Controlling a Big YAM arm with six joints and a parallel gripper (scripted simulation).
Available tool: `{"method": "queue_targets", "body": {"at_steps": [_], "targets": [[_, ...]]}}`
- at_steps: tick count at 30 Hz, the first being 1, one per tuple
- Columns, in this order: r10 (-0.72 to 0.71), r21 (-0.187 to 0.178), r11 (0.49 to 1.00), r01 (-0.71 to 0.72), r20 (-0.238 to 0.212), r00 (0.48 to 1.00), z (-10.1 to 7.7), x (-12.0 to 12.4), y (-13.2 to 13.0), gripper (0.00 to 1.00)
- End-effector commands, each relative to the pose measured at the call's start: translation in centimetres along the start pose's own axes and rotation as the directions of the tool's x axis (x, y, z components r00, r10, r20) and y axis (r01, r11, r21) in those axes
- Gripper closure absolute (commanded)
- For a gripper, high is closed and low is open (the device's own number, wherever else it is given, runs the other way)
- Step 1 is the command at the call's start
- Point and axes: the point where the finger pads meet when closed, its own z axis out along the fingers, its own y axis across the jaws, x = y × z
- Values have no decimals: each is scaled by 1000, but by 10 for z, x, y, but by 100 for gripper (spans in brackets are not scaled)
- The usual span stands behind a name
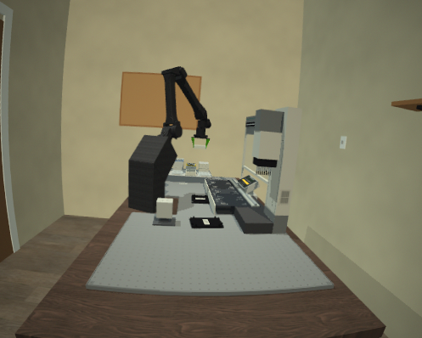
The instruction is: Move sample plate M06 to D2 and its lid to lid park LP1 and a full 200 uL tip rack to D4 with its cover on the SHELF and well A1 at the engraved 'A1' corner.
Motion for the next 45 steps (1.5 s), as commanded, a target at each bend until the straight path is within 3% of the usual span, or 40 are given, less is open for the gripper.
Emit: {"method": "queue_targets", "body": {"at_steps": [1,12,17,19,39,45], "targets": [[30,33,999,-31,32,999,-10,-13,-13,100],[11,25,1000,-12,35,999,-12,-14,-9,100],[16,20,1000,-17,42,999,-10,-9,23,100],[16,20,1000,-17,42,999,-10,-9,23,100],[27,6,1000,-27,43,999,-8,-9,114,100],[17,-3,1000,-17,2,1000,1,-3,147,100]]}}
